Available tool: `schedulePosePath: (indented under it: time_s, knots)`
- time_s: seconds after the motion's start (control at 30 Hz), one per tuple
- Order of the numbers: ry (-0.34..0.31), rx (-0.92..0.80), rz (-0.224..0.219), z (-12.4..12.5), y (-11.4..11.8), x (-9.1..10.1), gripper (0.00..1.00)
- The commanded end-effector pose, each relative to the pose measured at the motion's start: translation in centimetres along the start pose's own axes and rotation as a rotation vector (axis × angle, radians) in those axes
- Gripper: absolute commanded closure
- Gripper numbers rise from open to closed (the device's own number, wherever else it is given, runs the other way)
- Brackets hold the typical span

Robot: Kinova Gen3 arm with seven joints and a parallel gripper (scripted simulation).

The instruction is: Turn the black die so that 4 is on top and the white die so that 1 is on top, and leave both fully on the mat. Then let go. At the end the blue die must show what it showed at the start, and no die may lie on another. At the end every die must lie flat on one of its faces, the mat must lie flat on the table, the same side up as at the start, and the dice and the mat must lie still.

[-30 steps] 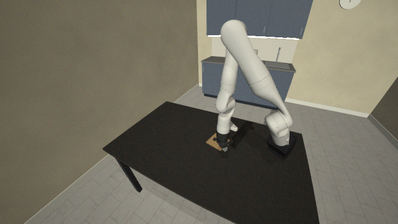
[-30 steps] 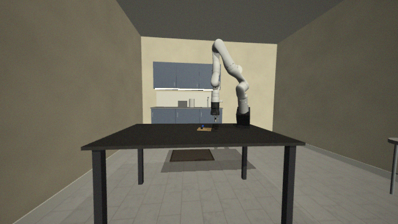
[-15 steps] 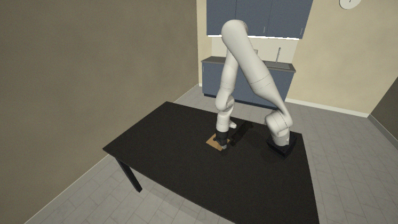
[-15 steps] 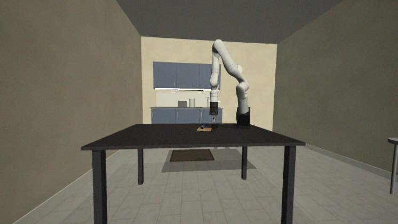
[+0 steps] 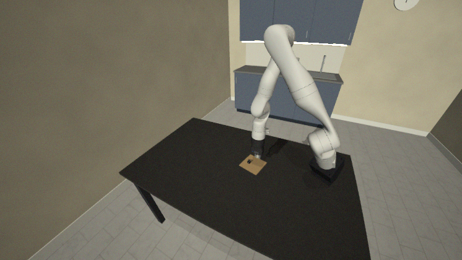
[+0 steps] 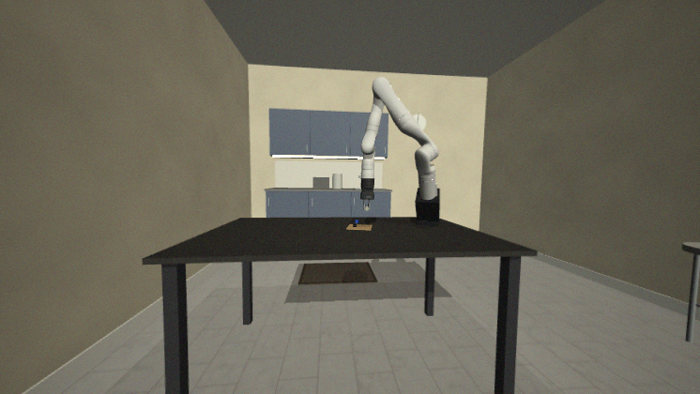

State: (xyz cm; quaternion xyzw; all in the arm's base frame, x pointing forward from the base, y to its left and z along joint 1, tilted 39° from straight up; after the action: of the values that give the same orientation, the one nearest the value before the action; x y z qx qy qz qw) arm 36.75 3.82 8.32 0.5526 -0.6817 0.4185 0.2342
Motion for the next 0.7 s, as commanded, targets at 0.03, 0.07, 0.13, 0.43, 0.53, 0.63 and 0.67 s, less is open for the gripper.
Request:
schedulePosePath:
  time_s: [0.03,0.07,0.13,0.43,0.53,0.63,0.67]
  knots:
    - [-0.015,0.028,0.006,2.3,-0.4,-0.2,0.6]
    - [-0.013,0.04,0.005,2.6,-0.4,-0.2,0.6]
    - [-0.013,0.04,0.005,2.6,-0.4,-0.2,0.6]
    - [-0.011,0.053,0.004,2.9,-0.4,-0.2,0.6]
    - [-0.011,0.053,0.004,2.9,-0.4,-0.2,0.6]
    - [-0.011,0.053,0.004,2.9,-0.4,-0.2,0.6]
    - [-0.011,0.053,0.004,2.9,-0.4,-0.2,0.6]
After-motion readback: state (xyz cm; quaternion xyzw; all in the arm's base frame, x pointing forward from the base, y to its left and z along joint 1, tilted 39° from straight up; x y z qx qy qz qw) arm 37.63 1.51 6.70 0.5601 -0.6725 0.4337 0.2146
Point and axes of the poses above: the point where the finger pads meet when closed, its own x axis back along the fingers, its own y axis across the jaws, z = x × y, the point moved 1 cm from there along x, back along the fingers, and after that the axes turned 4 degrees about x, right-handed, at the moved point
